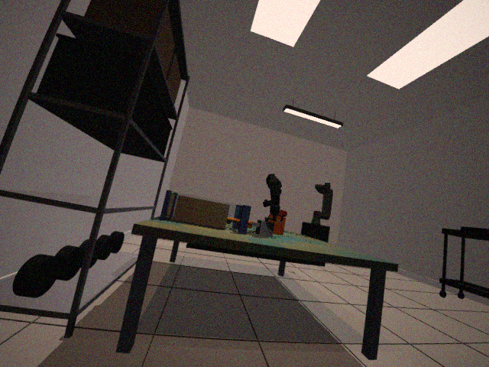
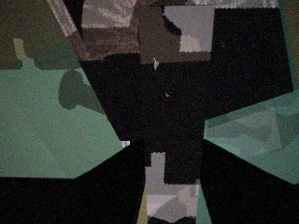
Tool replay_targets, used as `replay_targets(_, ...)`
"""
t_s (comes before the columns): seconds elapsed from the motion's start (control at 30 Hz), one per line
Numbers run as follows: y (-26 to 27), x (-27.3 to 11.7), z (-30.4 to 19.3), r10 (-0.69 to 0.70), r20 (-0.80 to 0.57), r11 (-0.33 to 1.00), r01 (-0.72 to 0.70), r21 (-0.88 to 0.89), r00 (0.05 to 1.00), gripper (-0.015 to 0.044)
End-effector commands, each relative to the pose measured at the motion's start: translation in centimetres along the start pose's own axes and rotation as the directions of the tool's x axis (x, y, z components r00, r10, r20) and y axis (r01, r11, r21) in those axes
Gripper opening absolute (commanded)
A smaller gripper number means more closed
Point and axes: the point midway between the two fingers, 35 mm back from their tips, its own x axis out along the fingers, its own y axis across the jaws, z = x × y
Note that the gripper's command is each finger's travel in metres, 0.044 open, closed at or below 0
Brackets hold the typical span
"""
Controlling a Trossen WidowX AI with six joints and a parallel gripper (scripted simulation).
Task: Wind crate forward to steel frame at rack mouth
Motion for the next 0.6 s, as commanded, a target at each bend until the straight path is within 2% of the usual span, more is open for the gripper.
replay_targets(0.0, -0.47, 0.03, 0.26, -0.008, -0.015, 0.995, 0.007, -0.095, 1.000, 0.0000)
replay_targets(0.23, -0.62, 0.09, 0.08, -0.012, -0.012, 0.992, 0.011, -0.125, 1.000, 0.0000)
replay_targets(0.57, -0.14, 0.17, 0.06, -0.001, -0.013, 1.000, 0.000, -0.017, 1.000, 0.0000)
